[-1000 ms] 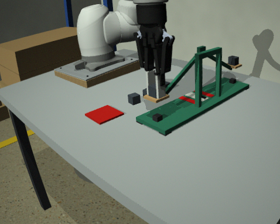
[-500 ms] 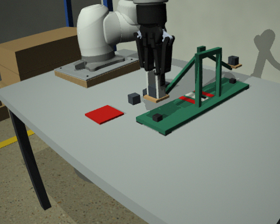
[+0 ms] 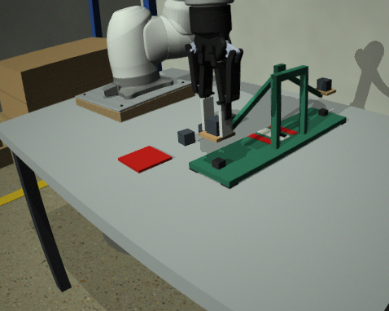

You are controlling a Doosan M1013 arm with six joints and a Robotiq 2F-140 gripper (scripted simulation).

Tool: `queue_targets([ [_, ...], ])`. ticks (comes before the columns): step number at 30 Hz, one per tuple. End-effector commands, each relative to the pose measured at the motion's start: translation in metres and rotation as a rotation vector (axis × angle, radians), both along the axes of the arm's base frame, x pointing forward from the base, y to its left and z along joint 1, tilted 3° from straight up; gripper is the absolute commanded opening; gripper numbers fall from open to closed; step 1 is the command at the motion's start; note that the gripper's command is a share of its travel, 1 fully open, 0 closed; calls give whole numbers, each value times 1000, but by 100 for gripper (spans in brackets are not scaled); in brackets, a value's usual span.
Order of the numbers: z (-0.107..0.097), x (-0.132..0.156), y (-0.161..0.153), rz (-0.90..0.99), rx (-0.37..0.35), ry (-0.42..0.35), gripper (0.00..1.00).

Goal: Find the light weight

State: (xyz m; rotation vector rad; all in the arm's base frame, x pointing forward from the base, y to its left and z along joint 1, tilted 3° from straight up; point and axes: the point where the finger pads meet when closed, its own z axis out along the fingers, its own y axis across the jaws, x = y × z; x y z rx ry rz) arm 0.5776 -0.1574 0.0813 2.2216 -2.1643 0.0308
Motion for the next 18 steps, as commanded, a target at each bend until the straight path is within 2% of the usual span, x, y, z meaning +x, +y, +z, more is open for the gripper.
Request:
queue_targets([
  [1,0,0,0,0,0,0,35],
  [12,1,0,0,0,0,0,35],
  [18,14,0,1,0,0,0,35],
])
